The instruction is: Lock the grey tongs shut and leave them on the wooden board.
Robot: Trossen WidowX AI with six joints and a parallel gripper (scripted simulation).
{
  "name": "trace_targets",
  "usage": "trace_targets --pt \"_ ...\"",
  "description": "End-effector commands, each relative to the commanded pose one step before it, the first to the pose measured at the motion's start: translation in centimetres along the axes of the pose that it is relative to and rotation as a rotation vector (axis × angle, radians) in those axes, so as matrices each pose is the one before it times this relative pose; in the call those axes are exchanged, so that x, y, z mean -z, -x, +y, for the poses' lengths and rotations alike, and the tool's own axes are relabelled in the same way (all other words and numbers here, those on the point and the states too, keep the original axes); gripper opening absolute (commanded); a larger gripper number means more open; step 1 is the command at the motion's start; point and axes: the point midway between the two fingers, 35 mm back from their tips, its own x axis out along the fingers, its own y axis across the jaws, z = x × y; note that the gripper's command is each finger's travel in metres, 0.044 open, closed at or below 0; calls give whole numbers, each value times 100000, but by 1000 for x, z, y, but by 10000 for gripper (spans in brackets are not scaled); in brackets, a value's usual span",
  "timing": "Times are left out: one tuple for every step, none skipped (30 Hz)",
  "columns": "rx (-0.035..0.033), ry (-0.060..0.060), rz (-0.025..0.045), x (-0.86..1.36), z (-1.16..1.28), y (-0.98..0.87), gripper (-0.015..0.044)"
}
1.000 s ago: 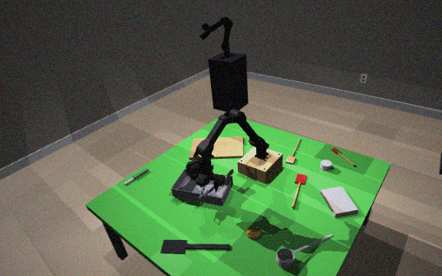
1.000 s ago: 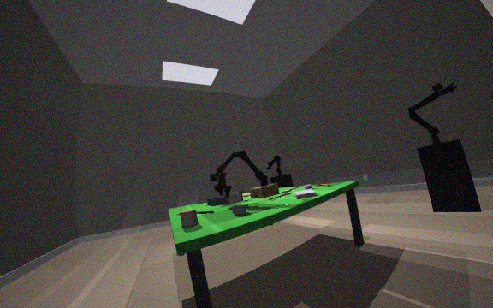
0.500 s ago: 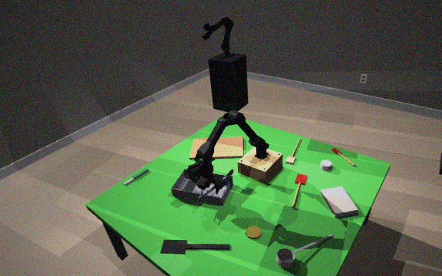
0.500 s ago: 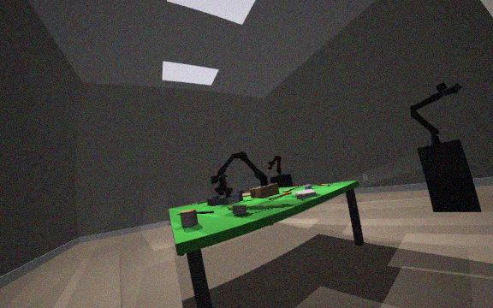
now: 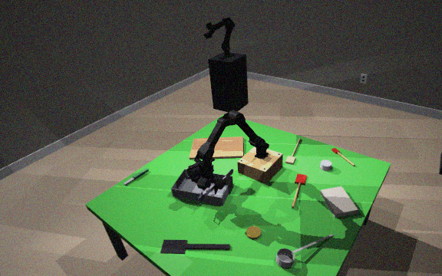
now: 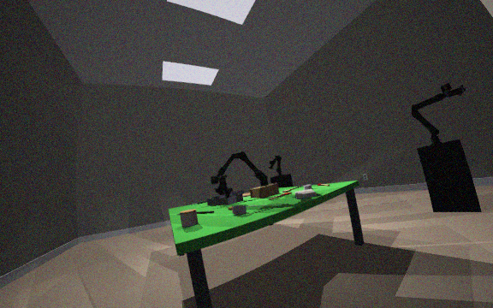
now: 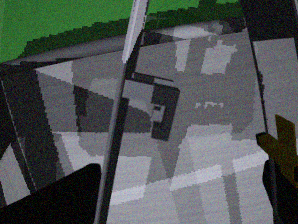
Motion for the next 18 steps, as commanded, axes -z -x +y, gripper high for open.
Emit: trace_targets --pt "58 -25 -20 -4 -19 17 308" --pt "0 0 0 0 0 0 301" --pt "0 0 0 0 0 0 295" --pt "0 0 0 0 0 0 288" --pt "0 0 0 0 0 0 281" --pt "0 0 0 0 0 0 275" --pt "0 0 0 0 0 0 268" --pt "0 0 0 0 0 0 261" --pt "0 0 0 0 0 0 255" --pt "0 0 0 0 0 0 248" --pt "0 0 0 0 0 0 241" --pt "0 0 0 0 0 0 235" --pt "0 0 0 0 0 0 228" --pt "0 0 0 0 0 0 221" --pt "0 0 0 0 0 0 215" --pt "0 0 0 0 0 0 208" --pt "0 0 0 0 0 0 201" --pt "0 0 0 0 0 0 195"
